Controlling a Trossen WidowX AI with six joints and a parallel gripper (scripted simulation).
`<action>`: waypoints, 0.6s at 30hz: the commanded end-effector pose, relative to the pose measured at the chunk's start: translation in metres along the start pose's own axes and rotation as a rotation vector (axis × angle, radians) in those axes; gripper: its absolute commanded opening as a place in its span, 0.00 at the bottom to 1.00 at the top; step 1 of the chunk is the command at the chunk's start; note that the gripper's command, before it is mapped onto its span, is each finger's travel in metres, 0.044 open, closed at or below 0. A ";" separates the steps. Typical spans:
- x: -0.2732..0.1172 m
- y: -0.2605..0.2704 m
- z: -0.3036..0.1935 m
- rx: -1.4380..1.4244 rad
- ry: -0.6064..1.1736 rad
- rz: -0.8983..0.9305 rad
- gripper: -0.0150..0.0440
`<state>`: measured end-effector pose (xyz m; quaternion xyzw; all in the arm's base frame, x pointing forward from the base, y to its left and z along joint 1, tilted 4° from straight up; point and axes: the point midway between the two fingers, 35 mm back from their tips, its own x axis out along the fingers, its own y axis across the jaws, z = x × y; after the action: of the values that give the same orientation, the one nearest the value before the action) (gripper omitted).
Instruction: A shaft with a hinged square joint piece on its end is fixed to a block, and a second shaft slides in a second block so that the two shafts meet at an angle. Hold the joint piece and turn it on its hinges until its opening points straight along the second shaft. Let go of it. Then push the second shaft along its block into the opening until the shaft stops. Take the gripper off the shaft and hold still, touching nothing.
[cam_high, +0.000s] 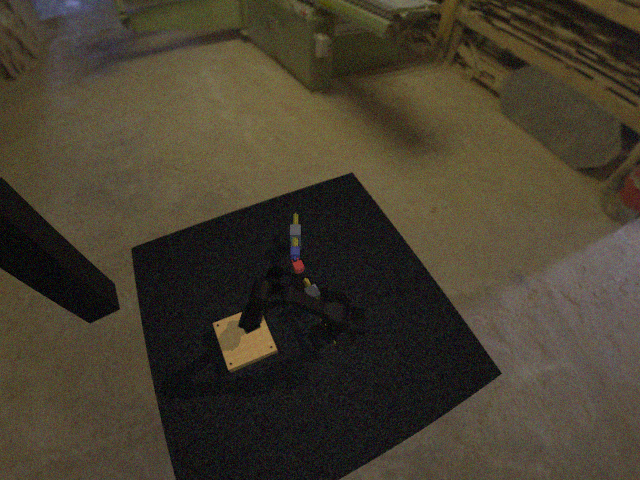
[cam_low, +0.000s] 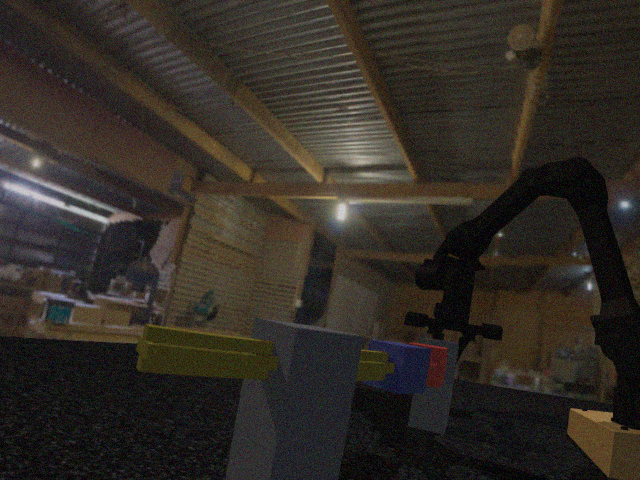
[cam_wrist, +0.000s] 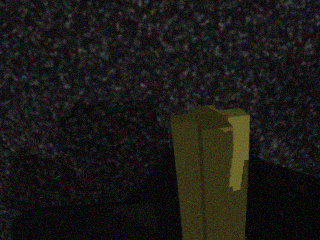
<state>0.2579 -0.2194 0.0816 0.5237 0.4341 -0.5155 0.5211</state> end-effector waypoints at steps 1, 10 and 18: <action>0.000 0.000 0.000 0.000 0.000 0.000 0.36; 0.000 0.000 0.000 0.000 0.000 0.000 0.25; 0.000 0.000 -0.008 0.002 0.002 -0.011 0.25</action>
<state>0.2585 -0.2164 0.0819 0.5226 0.4352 -0.5166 0.5202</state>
